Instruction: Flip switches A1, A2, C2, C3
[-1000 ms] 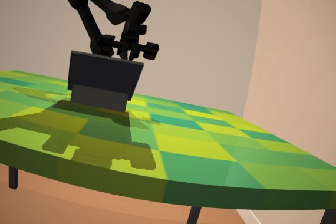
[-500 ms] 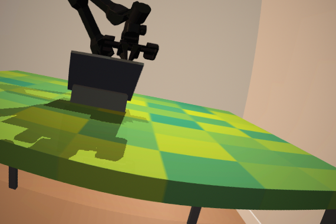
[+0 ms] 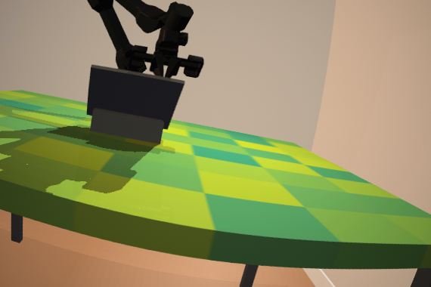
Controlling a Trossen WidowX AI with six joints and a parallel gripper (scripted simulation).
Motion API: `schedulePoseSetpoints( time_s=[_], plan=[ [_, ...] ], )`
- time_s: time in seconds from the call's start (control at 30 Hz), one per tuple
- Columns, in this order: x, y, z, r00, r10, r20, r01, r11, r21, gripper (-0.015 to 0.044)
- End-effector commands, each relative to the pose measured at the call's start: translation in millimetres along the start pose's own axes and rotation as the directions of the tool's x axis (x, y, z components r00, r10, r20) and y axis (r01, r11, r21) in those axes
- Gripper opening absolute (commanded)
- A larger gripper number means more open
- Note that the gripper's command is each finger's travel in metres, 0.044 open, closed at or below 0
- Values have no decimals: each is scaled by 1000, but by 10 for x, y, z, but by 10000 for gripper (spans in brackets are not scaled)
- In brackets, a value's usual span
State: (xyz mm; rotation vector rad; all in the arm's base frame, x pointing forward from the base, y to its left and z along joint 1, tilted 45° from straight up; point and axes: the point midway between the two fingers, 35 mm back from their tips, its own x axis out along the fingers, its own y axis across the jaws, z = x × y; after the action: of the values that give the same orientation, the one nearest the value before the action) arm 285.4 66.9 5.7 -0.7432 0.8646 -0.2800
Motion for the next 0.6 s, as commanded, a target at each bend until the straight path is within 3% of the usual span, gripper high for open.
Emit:
schedulePoseSetpoints(
  time_s=[0.0, 0.37, 0.57],
  plan=[
    [9, 5, -4, 1000, 3, -1, -3, 1000, -6, 0],
    [-5, 4, -1, 1000, 1, 0, -1, 1000, 0, 0],
    [-609, 14, -29, 1000, 6, 22, -6, 1000, -6, 0]
  ],
)
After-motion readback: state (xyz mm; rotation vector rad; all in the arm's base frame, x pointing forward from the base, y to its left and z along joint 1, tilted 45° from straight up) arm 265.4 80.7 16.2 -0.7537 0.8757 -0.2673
